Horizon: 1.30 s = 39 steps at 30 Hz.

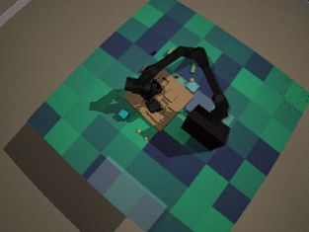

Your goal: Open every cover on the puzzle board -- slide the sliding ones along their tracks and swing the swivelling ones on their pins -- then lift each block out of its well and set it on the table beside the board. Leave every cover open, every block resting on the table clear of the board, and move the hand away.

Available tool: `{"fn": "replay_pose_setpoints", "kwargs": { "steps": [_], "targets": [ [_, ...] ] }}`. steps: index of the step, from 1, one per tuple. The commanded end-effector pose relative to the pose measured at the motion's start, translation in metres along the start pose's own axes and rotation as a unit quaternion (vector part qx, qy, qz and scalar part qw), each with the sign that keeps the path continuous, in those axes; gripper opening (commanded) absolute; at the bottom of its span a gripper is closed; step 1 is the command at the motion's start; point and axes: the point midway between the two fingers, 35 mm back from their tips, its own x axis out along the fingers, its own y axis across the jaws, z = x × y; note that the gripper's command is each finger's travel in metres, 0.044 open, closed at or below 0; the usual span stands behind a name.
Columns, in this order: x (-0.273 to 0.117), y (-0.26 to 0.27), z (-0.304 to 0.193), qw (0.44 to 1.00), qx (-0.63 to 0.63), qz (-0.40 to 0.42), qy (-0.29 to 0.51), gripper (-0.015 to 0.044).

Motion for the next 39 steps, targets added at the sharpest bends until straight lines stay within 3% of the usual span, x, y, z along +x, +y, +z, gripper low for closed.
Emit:
{"fn": "replay_pose_setpoints", "kwargs": {
  "steps": [1, 8, 19, 39],
  "targets": [
    [-0.027, 0.003, -0.001, 1.000, 0.007, 0.005, 0.007, 0.0144],
    [-0.028, 0.003, -0.001, 1.000, 0.007, 0.005, 0.007, 0.0144],
    [0.003, 0.003, -0.001, 1.000, 0.007, 0.005, 0.006, 0.0144],
    [0.003, 0.002, -0.001, 1.000, 0.007, 0.005, 0.006, 0.0144]
  ]
}}
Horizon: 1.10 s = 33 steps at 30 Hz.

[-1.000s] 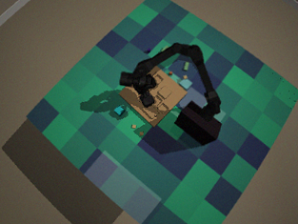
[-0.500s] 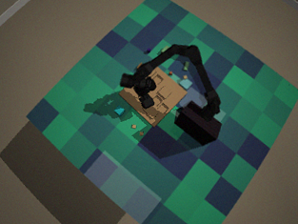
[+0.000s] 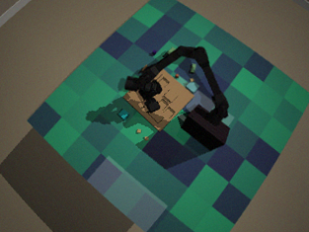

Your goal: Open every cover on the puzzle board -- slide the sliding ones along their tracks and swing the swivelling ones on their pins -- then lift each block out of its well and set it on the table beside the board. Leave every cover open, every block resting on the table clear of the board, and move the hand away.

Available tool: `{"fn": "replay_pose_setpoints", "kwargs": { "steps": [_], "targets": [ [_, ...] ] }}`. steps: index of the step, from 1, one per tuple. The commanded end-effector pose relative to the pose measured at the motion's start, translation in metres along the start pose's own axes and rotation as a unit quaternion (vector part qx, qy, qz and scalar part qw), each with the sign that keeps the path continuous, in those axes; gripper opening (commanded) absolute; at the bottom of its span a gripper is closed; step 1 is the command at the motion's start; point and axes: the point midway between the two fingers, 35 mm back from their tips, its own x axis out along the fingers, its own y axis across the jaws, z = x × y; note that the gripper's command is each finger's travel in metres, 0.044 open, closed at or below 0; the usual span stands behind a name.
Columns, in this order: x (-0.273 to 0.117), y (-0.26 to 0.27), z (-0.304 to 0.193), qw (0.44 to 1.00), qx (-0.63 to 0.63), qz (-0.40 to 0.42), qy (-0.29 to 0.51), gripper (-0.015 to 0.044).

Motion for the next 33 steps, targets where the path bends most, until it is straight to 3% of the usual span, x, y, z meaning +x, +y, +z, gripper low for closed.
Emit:
{"fn": "replay_pose_setpoints", "kwargs": {
  "steps": [1, 33],
  "targets": [
    [0.000, 0.000, 0.000, 1.000, -0.002, 0.002, -0.001, 0.0144],
    [0.022, 0.001, 0.001, 1.000, -0.003, 0.002, -0.002, 0.0144]
  ]
}}
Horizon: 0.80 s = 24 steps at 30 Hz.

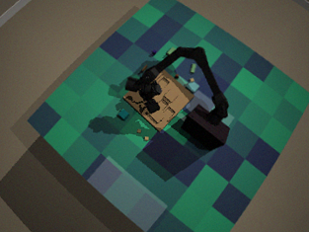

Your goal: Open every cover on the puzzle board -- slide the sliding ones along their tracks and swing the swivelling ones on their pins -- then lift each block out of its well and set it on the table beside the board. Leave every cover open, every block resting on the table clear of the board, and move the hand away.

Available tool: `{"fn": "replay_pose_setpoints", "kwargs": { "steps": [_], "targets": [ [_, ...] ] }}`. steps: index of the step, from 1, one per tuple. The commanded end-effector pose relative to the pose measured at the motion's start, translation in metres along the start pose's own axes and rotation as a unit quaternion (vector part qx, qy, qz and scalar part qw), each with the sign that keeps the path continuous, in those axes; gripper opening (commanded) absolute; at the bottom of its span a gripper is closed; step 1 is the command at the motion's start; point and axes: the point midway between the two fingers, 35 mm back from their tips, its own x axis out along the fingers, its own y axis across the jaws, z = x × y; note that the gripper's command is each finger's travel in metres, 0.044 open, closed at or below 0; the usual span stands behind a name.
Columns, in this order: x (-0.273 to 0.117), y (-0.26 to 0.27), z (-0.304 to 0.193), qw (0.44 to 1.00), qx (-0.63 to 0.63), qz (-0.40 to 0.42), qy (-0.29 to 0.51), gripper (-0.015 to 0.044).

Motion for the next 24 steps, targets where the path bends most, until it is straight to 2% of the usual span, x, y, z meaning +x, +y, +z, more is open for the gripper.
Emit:
{"fn": "replay_pose_setpoints", "kwargs": {
  "steps": [1, 24],
  "targets": [
    [0.005, 0.000, 0.001, 1.000, -0.003, 0.001, -0.002, 0.0144],
    [0.015, 0.000, 0.001, 1.000, 0.000, 0.000, -0.001, 0.0137]
  ]
}}
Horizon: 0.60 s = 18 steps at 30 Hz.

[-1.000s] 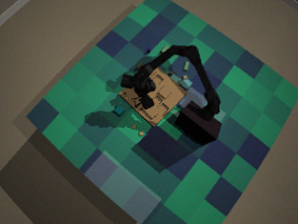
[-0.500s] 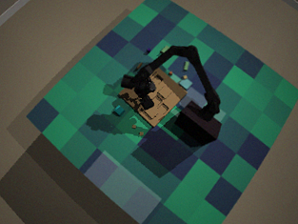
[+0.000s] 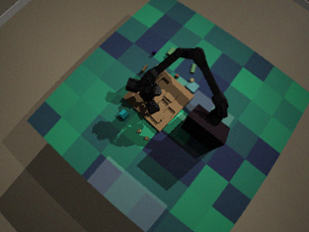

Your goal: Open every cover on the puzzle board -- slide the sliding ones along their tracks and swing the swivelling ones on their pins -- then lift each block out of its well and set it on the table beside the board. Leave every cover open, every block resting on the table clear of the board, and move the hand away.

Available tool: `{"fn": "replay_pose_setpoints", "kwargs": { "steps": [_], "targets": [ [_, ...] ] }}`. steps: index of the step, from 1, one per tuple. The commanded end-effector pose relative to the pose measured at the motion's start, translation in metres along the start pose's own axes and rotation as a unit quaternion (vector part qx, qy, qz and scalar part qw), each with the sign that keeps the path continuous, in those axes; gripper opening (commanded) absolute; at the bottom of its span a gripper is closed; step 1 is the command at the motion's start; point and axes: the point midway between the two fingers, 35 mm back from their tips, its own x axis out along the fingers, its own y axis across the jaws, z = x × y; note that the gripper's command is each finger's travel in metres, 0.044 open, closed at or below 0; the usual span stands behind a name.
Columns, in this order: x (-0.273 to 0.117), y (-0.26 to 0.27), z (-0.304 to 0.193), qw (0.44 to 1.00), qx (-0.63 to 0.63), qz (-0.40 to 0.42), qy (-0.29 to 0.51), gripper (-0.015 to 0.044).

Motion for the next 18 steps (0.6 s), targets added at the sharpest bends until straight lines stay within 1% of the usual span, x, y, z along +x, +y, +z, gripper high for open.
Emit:
{"fn": "replay_pose_setpoints", "kwargs": {
  "steps": [1, 9, 18],
  "targets": [
    [-0.0004, 0.0001, -0.0001, 1.000, 0.000, 0.000, 0.000, 0.0130],
    [-0.0004, 0.0001, -0.0001, 1.000, 0.000, 0.000, 0.000, 0.0080],
    [-0.0061, 0.0001, -0.0005, 1.000, 0.000, 0.000, 0.000, 0.0080]
  ]
}}
